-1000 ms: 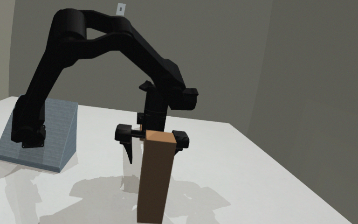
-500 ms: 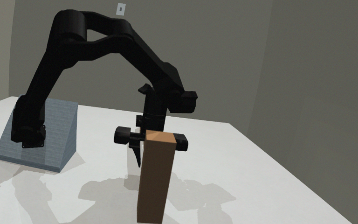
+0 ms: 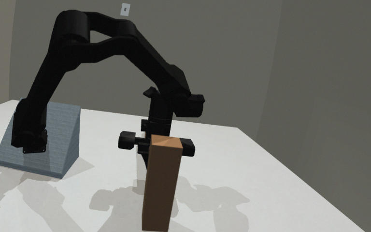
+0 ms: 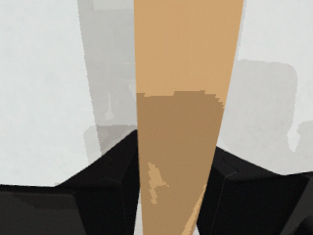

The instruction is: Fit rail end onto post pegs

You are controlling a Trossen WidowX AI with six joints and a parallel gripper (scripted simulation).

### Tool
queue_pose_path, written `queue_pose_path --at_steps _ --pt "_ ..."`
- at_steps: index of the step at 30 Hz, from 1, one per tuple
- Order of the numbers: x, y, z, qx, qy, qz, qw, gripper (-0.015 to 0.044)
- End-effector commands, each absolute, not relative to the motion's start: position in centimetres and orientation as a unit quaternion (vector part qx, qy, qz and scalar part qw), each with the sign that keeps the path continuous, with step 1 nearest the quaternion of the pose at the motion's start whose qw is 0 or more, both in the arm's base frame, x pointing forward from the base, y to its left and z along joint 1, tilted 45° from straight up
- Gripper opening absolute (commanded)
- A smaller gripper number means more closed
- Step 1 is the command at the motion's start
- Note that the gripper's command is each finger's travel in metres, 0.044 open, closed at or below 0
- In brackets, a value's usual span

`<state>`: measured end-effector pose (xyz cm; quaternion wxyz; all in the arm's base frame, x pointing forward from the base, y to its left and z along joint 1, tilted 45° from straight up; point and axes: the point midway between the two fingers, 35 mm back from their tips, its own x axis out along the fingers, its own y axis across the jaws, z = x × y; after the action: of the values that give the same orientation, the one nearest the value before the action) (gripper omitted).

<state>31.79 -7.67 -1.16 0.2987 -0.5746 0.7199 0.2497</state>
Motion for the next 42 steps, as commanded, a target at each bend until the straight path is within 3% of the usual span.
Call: queue_pose_path --at_steps 1,42 --pt "31.8 -7.8 -1.2 -0.575 0.72 0.249 0.297 0.0" --pt "32.2 -6.5 0.1 -0.575 0.72 0.249 0.297 0.0"
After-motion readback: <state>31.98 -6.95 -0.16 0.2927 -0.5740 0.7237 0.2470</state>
